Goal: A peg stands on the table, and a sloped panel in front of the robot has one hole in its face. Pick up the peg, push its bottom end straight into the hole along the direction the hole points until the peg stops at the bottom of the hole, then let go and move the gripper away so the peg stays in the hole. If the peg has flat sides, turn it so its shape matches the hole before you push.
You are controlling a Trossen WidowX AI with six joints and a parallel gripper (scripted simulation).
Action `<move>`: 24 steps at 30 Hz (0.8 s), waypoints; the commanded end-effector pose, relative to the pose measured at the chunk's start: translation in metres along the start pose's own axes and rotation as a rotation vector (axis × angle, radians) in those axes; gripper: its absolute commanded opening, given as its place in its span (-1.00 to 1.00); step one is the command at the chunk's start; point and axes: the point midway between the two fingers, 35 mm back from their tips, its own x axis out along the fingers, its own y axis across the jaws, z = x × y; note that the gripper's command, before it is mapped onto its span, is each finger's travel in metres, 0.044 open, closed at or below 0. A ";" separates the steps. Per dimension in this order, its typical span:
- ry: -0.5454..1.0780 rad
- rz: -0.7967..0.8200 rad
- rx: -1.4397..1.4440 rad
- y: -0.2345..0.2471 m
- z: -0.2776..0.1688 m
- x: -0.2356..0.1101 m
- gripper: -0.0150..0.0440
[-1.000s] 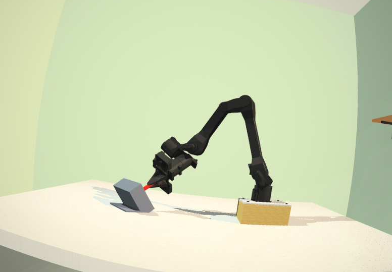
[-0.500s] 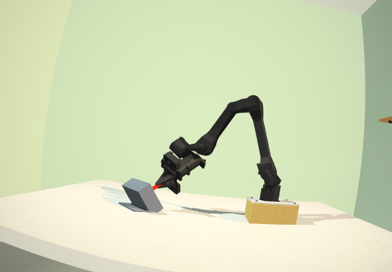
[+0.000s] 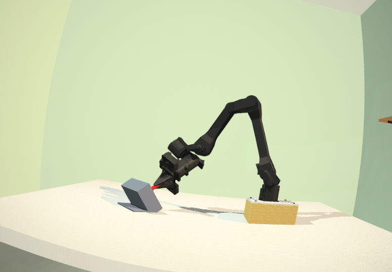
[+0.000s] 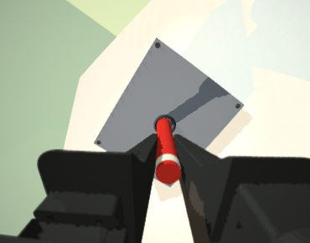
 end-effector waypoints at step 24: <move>0.001 -0.003 0.007 0.000 0.001 0.013 -0.49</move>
